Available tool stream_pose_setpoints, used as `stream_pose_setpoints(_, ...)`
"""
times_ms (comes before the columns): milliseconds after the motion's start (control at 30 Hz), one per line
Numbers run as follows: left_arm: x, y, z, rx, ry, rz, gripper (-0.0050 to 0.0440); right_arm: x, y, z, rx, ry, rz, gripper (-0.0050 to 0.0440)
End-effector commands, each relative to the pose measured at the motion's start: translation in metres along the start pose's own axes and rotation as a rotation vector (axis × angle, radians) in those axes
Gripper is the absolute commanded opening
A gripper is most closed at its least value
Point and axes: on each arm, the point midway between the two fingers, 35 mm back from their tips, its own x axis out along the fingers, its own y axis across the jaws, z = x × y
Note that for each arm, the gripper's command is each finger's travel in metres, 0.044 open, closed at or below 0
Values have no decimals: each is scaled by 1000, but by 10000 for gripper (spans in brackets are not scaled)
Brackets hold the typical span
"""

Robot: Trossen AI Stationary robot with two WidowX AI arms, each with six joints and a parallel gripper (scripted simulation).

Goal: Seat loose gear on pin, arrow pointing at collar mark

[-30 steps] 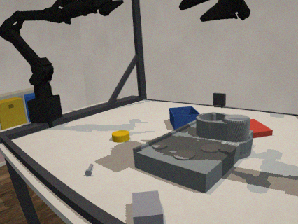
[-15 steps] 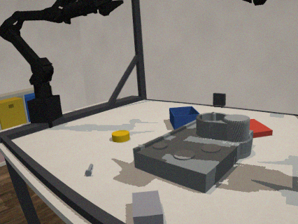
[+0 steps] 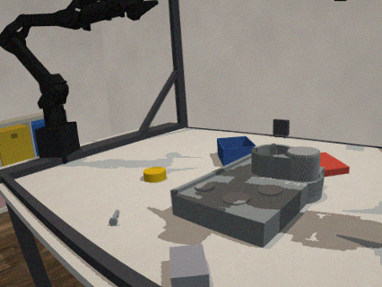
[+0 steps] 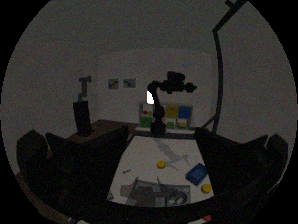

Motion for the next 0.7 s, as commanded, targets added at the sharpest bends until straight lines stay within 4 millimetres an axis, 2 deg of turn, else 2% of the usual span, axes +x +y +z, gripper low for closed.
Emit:
stream_pose_setpoints(0, 0, 0, -1, -6, 3, -2, 370, -1, 0, 8, 0, -20, 0, 400)
stream_pose_setpoints(667, 1, -1, -1, -7, 6, -6, 370, -1, 0, 8, 0, -20, 0, 400)
